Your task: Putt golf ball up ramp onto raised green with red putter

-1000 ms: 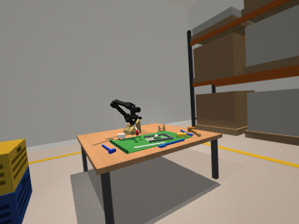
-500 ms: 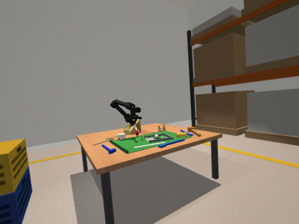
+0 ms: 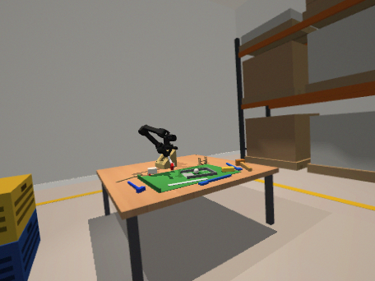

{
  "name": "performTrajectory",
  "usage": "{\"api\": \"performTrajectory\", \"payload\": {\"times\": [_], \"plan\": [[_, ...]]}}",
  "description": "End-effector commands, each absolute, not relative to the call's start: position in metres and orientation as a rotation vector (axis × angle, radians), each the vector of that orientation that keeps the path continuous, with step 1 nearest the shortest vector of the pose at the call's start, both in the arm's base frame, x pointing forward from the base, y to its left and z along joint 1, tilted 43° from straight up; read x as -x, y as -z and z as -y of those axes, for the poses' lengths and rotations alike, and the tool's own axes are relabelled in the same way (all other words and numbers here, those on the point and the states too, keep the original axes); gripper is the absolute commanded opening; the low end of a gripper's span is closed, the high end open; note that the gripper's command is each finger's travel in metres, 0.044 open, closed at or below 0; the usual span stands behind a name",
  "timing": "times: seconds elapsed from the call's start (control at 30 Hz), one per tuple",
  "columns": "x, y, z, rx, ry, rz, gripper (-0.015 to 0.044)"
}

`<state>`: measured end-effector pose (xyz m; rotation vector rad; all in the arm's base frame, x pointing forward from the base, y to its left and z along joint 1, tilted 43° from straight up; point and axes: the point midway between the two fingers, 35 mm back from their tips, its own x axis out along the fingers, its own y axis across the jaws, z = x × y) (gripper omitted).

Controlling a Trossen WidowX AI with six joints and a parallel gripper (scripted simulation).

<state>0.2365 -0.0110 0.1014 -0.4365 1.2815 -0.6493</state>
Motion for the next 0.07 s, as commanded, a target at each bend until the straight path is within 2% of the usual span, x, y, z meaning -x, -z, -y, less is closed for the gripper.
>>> {"api": "performTrajectory", "payload": {"times": [0.0,0.03], "plan": [[-0.2371,-0.1011,0.0108,0.438,0.647,-1.281,0.0000],[-0.2371,-0.1011,0.0108,0.438,0.647,-1.281,0.0000]]}}
